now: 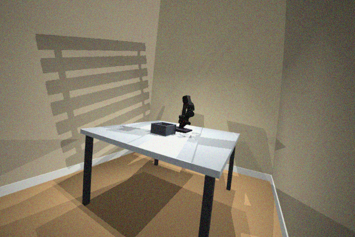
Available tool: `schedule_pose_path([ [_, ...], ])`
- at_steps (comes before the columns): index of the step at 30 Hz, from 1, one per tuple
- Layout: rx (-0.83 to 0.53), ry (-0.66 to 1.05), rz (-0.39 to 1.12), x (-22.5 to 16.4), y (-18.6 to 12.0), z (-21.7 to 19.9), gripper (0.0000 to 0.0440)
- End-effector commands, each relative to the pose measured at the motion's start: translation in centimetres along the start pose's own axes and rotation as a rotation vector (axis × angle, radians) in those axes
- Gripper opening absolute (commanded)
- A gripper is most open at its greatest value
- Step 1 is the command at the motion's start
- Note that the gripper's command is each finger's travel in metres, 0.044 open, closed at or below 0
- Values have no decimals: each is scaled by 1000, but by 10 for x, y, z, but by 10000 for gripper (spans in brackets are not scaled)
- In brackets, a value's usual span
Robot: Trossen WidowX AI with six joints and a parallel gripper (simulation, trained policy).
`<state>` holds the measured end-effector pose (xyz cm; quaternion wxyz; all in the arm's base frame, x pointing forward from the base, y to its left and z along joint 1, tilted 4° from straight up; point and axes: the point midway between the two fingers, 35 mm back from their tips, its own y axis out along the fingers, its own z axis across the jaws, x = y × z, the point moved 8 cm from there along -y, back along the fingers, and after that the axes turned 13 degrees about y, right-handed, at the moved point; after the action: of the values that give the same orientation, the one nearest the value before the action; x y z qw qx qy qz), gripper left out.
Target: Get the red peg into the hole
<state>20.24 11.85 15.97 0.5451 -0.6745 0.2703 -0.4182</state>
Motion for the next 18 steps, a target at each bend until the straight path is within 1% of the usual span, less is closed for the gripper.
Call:
schedule_pose_path([
  [1,25,32,-29,15,-18,2,0],
  [10,51,152,-87,53,-31,5,0],
  [18,62,244,-127,90,-29,9,0],
])
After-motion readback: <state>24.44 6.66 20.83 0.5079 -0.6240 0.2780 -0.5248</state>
